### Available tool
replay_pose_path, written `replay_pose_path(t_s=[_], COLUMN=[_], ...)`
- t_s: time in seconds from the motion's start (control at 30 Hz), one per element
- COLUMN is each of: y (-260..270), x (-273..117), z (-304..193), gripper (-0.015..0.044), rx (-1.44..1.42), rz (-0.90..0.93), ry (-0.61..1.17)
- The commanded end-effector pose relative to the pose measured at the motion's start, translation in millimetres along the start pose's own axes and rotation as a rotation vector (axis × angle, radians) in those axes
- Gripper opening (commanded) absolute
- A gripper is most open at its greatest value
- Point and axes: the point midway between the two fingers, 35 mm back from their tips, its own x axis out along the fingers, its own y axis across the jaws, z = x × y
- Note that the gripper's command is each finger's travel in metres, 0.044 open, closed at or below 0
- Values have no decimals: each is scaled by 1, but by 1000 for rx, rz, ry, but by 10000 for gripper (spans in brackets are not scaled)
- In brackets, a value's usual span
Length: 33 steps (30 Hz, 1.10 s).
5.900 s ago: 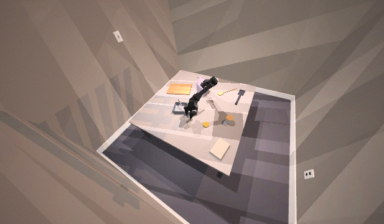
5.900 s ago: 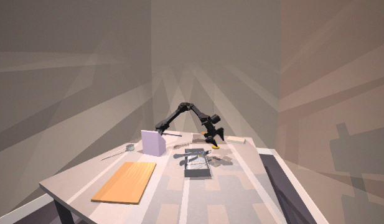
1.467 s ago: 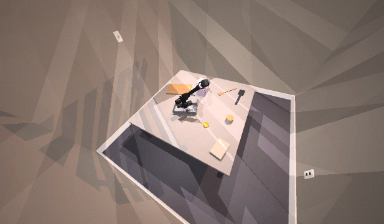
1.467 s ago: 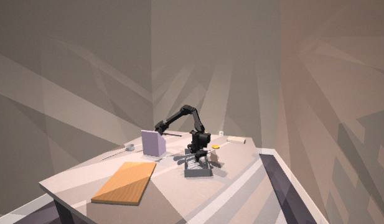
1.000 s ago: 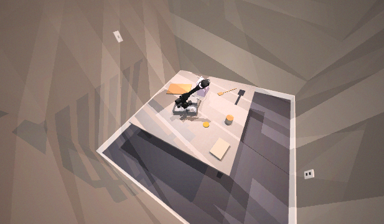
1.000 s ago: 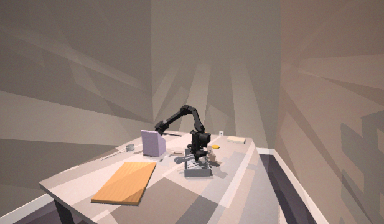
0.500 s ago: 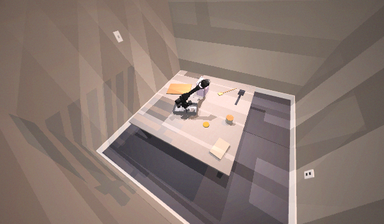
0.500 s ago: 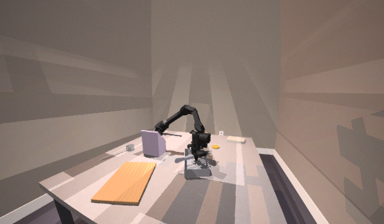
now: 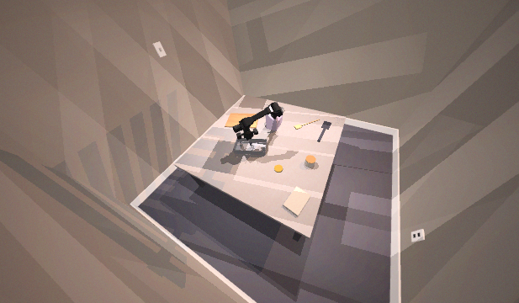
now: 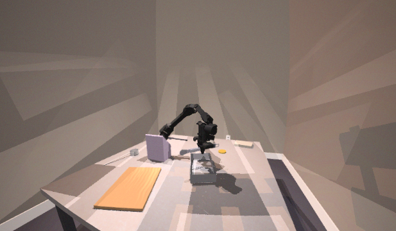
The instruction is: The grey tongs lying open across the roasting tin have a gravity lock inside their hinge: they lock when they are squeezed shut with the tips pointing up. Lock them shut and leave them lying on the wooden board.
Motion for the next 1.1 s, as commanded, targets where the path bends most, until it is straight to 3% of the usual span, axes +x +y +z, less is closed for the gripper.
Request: replay_pose_path(t_s=[0.0,0.5,1.07], y=[2,-3,-32], x=[-37,-38,-47], z=[-1,-15,-150], gripper=[-150,-150,-150], rx=[-6,-17,-262], rz=[-12,-14,-33], ry=[-3,-6,20])
